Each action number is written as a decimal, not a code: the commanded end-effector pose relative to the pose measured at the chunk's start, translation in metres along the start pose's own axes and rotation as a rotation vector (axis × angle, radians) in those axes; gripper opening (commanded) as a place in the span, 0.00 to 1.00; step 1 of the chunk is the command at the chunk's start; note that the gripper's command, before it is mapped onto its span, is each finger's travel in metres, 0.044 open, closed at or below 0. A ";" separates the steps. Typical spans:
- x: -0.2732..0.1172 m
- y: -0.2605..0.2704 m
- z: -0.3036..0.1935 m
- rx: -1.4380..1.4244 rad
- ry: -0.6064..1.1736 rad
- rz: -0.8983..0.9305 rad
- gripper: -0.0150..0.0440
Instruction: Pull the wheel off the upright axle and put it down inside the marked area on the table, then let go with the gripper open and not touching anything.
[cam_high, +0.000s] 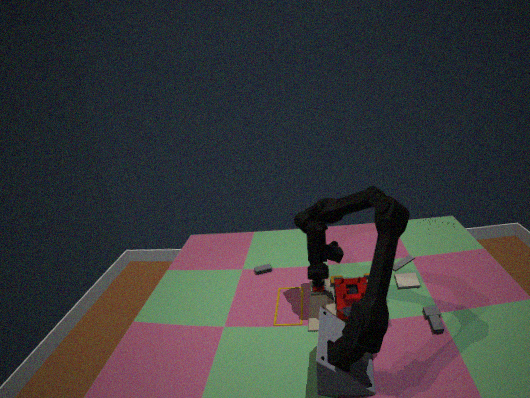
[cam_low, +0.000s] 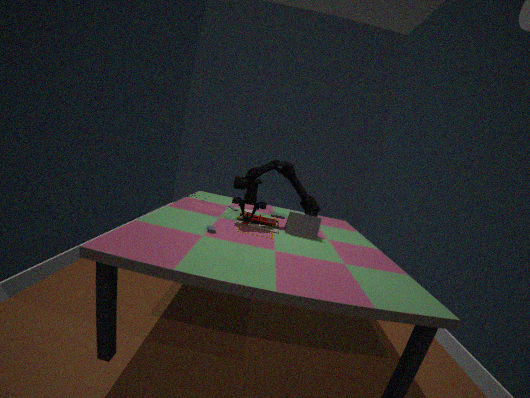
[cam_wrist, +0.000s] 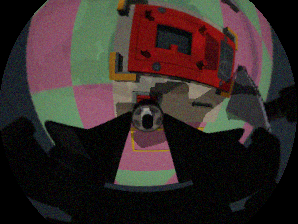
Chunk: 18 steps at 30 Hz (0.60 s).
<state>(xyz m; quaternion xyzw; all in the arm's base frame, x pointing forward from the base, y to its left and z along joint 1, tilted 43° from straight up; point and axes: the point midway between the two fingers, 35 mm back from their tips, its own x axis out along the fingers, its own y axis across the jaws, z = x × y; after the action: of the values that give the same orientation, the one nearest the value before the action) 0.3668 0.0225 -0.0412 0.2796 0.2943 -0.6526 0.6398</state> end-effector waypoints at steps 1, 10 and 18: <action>-0.003 0.000 -0.001 0.001 0.002 0.001 0.25; -0.006 0.000 -0.001 0.001 0.002 0.002 0.25; -0.009 0.000 -0.001 0.000 0.001 0.003 0.25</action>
<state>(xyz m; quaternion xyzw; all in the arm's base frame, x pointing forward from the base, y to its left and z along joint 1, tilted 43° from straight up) 0.3665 0.0252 -0.0375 0.2784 0.2949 -0.6539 0.6387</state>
